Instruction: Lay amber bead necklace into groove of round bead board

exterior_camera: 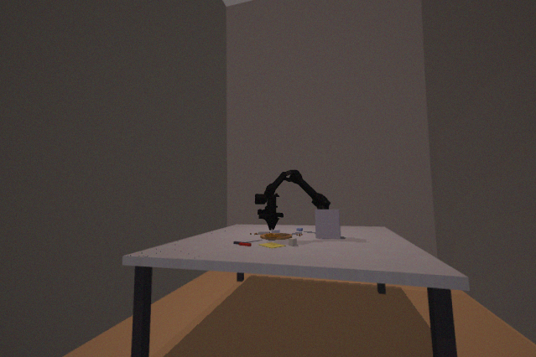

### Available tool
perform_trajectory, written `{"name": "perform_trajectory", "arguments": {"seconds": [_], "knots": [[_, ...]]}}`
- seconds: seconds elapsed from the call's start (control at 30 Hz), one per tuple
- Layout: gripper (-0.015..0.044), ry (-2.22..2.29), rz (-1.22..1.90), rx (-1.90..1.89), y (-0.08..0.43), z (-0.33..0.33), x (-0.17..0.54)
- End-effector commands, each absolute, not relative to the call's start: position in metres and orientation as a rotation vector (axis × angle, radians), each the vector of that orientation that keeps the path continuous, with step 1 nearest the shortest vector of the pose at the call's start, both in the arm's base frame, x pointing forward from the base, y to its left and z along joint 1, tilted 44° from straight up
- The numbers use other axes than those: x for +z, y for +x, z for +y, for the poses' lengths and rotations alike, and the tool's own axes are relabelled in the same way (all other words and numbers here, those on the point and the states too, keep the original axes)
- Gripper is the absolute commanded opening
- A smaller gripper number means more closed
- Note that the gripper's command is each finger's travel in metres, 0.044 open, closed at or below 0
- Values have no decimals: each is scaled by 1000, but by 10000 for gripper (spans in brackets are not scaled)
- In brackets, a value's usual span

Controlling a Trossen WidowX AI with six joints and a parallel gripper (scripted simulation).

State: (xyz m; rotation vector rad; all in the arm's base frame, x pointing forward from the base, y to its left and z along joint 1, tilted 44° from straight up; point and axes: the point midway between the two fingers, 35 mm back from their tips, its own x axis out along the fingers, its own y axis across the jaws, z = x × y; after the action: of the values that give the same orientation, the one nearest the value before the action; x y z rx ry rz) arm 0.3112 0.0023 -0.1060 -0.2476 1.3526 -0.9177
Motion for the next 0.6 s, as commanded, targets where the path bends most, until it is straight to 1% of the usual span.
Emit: {"name": "perform_trajectory", "arguments": {"seconds": [0.0, 0.57], "knots": [[120, -7, 1199, -1131, 300, 0, -100], [120, -8, 1199, -1131, 299, -11, -112]]}}
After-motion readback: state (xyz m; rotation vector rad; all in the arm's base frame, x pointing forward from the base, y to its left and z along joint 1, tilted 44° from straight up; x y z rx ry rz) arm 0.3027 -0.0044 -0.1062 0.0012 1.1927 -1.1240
